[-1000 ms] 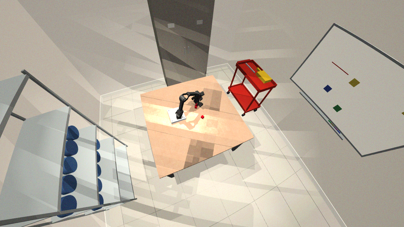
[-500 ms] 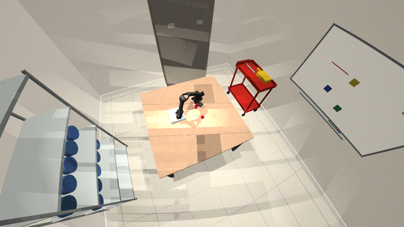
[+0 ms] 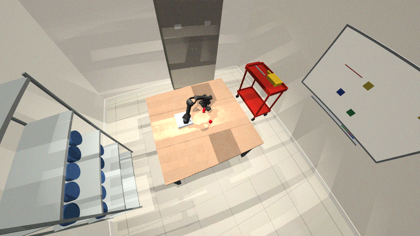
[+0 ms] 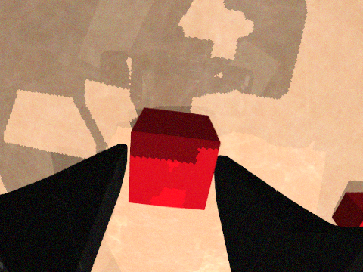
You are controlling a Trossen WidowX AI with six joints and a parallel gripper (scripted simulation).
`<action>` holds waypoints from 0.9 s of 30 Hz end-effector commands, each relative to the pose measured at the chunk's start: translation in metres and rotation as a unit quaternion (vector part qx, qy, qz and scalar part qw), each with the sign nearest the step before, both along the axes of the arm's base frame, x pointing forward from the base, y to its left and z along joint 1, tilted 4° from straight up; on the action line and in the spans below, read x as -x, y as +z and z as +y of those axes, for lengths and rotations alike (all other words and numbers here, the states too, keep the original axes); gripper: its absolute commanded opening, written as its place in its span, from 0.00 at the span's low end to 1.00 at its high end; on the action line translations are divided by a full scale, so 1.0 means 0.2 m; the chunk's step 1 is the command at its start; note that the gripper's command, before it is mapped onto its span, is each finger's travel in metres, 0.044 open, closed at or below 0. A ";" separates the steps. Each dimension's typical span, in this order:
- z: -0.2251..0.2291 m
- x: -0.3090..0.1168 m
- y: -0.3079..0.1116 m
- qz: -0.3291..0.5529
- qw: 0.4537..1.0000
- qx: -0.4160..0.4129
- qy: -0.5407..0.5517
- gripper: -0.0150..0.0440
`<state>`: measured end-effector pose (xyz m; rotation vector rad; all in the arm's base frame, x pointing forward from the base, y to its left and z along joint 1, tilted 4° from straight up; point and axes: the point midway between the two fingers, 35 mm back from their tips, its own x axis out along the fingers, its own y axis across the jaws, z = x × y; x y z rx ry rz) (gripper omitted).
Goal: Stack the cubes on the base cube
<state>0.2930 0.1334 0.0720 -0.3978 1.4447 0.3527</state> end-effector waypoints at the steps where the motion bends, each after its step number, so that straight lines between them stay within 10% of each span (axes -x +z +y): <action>1: 0.00 0.00 0.01 -0.001 1.000 0.001 -0.001 0.60; 16: 0.00 0.01 0.14 0.000 1.000 -0.001 -0.004 0.65; 27: -0.41 -0.12 0.26 -0.003 0.944 -0.028 -0.329 0.70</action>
